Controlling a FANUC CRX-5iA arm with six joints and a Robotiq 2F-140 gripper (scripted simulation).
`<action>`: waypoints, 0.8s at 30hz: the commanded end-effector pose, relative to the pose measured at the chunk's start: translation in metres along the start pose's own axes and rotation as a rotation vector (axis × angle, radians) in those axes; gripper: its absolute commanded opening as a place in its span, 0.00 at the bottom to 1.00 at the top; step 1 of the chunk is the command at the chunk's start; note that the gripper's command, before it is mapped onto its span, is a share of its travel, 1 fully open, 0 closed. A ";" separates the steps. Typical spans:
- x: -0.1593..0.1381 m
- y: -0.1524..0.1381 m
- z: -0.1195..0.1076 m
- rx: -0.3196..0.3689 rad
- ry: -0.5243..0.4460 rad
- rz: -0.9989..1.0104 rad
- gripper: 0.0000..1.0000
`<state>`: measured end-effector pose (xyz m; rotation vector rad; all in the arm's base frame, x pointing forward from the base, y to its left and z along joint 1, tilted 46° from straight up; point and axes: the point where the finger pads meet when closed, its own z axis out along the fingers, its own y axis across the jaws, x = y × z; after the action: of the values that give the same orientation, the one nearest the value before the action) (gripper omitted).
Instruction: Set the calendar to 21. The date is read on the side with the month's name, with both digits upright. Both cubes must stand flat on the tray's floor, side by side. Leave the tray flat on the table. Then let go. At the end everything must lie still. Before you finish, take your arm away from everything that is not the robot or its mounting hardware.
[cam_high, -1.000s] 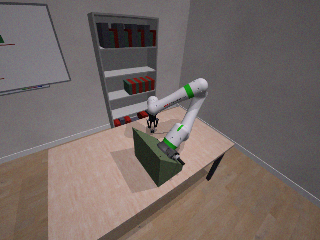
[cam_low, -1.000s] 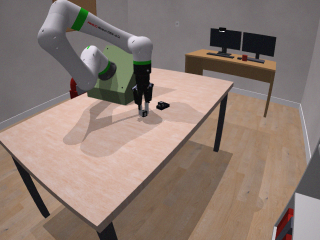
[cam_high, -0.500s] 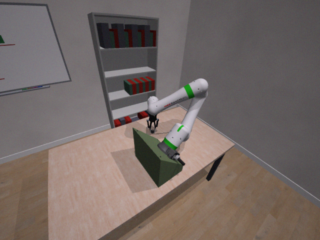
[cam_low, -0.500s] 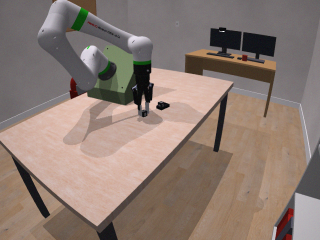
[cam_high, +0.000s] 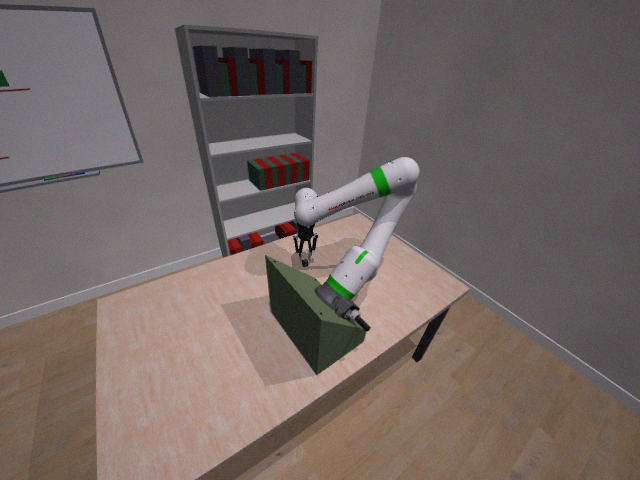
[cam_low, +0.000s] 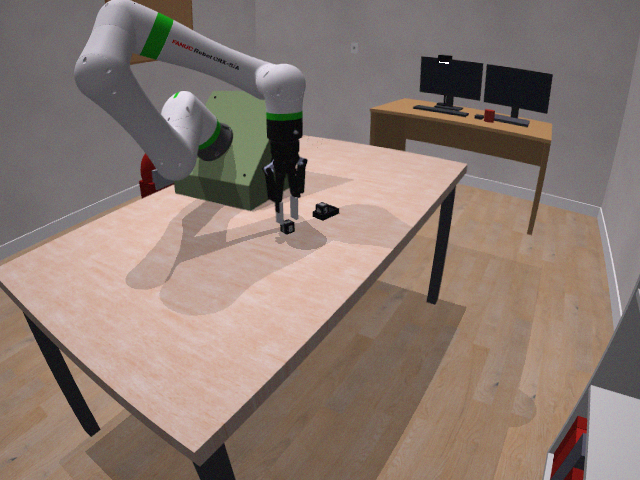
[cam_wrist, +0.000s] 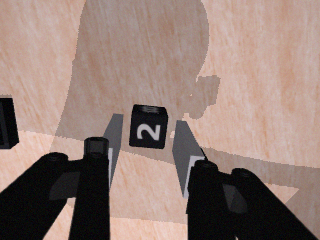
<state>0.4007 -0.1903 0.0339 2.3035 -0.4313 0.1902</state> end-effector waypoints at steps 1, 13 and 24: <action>0.000 0.000 -0.019 0.000 0.000 0.000 0.28; 0.000 0.000 -0.063 0.000 0.000 0.000 0.28; 0.000 0.000 -0.067 0.000 0.000 0.000 1.00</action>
<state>0.4003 -0.1424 0.0801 2.3030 -0.4317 0.1895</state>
